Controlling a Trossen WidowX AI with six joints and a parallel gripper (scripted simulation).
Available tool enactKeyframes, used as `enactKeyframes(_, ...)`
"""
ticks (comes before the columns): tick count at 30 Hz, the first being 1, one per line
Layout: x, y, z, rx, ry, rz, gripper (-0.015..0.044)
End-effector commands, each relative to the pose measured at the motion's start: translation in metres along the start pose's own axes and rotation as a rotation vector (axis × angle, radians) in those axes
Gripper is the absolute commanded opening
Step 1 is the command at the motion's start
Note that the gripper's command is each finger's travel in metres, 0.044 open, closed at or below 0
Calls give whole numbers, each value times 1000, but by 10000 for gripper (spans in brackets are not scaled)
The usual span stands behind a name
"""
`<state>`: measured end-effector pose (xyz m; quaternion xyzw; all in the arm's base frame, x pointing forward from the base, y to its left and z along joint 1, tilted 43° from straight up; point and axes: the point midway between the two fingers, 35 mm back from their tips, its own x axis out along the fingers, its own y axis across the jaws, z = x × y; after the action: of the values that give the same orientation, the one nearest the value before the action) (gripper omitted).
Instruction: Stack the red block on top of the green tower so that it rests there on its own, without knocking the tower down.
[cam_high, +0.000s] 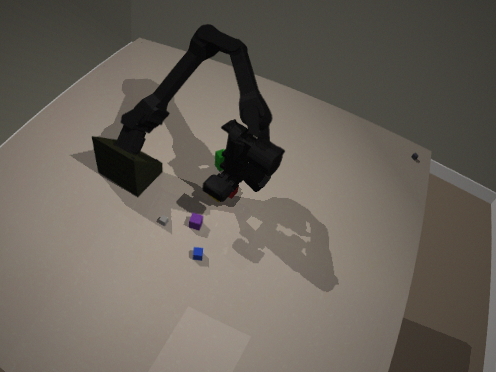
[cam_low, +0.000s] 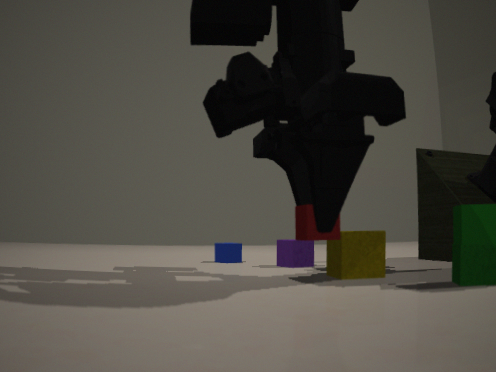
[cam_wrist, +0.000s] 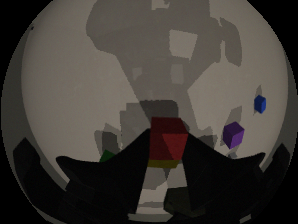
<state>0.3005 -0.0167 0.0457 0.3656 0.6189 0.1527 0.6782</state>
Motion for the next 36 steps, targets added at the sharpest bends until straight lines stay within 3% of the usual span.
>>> enactKeyframes(1, -21, 1, 1, -9, -13, -5, 0)
enactKeyframes(14, -86, 0, 1, -8, -12, -7, 0)
enactKeyframes(23, -89, 4, -1, -8, -12, -7, 0)
enactKeyframes(36, -90, 50, -42, -6, -11, -8, 0)
